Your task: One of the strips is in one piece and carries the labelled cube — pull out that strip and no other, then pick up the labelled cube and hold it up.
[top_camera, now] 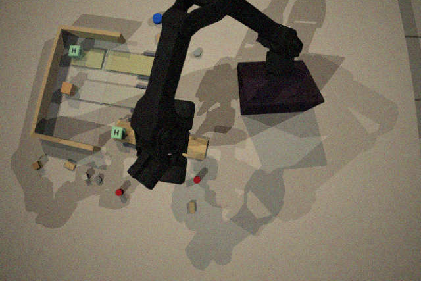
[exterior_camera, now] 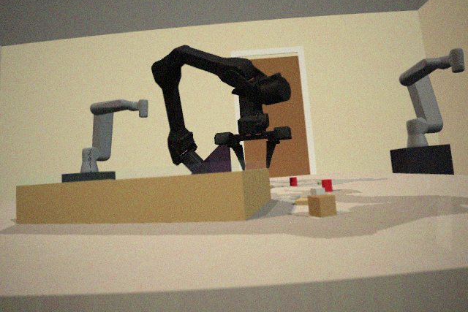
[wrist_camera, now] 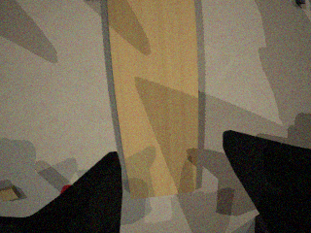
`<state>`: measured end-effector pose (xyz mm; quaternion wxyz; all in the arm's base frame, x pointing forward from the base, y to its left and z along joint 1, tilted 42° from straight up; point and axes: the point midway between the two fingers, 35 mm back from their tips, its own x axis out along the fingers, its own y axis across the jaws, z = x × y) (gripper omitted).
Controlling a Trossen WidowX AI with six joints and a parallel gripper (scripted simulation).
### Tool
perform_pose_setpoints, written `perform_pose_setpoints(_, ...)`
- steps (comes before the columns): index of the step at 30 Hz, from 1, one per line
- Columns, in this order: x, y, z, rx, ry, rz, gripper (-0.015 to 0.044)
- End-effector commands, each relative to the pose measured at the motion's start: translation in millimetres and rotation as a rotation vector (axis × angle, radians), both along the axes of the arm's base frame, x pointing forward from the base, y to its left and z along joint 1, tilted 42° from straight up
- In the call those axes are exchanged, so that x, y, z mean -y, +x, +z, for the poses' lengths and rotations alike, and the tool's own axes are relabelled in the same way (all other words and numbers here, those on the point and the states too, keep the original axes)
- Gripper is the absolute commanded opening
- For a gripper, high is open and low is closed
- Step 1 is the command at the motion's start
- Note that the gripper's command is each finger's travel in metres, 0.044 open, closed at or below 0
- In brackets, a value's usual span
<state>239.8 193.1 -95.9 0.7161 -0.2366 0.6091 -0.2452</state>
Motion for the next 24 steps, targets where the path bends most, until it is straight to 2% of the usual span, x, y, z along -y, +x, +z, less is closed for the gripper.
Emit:
perform_pose_setpoints(1, -1.6, 14.3, 4.1, 0.002, 0.001, 0.007, 0.0368)
perform_pose_setpoints(4, -1.5, 25.1, 7.4, 0.002, 0.000, 0.007, 0.0440)
perform_pose_setpoints(24, -8.2, 96.6, 27.7, 0.006, 0.000, 0.007, 0.0440)
